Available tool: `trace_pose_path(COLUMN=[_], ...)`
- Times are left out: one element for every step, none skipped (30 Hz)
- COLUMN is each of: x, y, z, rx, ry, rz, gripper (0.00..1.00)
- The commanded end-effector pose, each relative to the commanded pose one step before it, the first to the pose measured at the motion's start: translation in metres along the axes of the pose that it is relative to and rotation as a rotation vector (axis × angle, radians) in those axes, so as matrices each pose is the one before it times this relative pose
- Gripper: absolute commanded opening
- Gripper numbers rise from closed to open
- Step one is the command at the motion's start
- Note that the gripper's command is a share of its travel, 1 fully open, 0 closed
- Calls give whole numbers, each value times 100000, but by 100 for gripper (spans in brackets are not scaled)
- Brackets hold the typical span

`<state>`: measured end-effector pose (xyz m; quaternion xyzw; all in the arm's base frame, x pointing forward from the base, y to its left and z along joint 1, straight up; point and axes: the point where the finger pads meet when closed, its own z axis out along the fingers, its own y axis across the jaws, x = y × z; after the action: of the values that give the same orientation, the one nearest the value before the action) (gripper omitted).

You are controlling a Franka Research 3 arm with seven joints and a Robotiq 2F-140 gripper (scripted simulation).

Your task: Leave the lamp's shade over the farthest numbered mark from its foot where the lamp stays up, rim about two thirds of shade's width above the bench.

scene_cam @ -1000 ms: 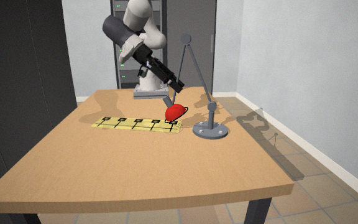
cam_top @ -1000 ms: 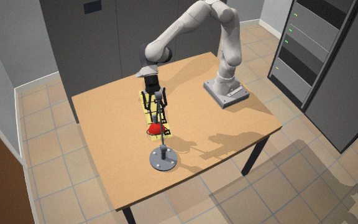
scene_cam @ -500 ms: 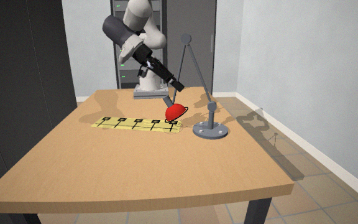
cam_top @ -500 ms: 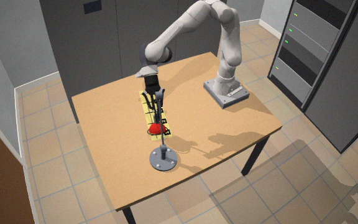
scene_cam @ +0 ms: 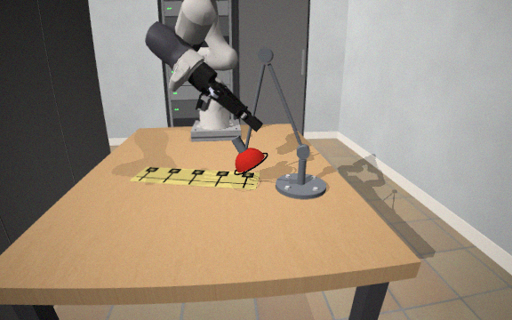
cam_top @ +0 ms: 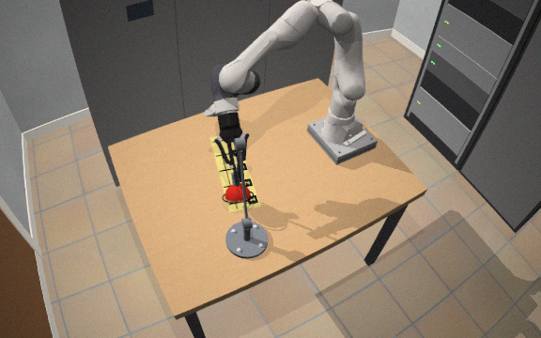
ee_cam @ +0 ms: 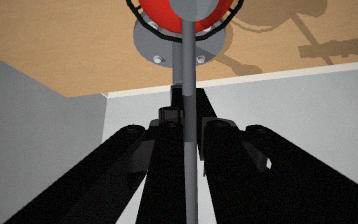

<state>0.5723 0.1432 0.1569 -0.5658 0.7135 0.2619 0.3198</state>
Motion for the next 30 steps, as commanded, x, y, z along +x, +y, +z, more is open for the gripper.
trace_pose_path(x=[1039,178,178,178,178,178,178,178,178,0,0,180,180,181,181,181,181,181,181,181,181,181,181,181,181,181,0,0,25,25], y=[-116,-14,-15,-15,-15,-15,-15,-15,-15,0,0,-22,-22,-22,-22,-21,-21,-21,-21,-20,-20,-20,-20,-19,-19,-19,0,0,-22,-22], z=[-958,-167,-167,-167,-167,-167,-167,-167,-167,0,0,-164,-164,-165,-165,-165,-165,-165,-165,-165,-165,-165,-165,-165,-165,-165,0,0,-42,-42], rx=[574,82,82,82,82,82,82,82,82,0,0,-74,-74,-74,-74,-74,-74,-74,-74,-74,-74,-74,-74,-74,-74,-74,0,0,0,0], ry=[208,-6,-6,-6,-6,-6,-6,-6,-6,0,0,0,0,0,0,0,0,0,0,0,0,0,0,0,0,0,0,0,0,0], rz=[-211,-36,-36,-36,-36,-36,-36,-36,-36,0,0,-65,-65,-65,-65,-65,-65,-65,-65,-65,-65,-65,-65,-65,-65,-65,0,0,0,0], gripper=[10,10,10,10,10,10,10,10,10,10,10,10,10,10,10,10,10,10,10,10,10,10,10,10,10,10,10,10,10,10])
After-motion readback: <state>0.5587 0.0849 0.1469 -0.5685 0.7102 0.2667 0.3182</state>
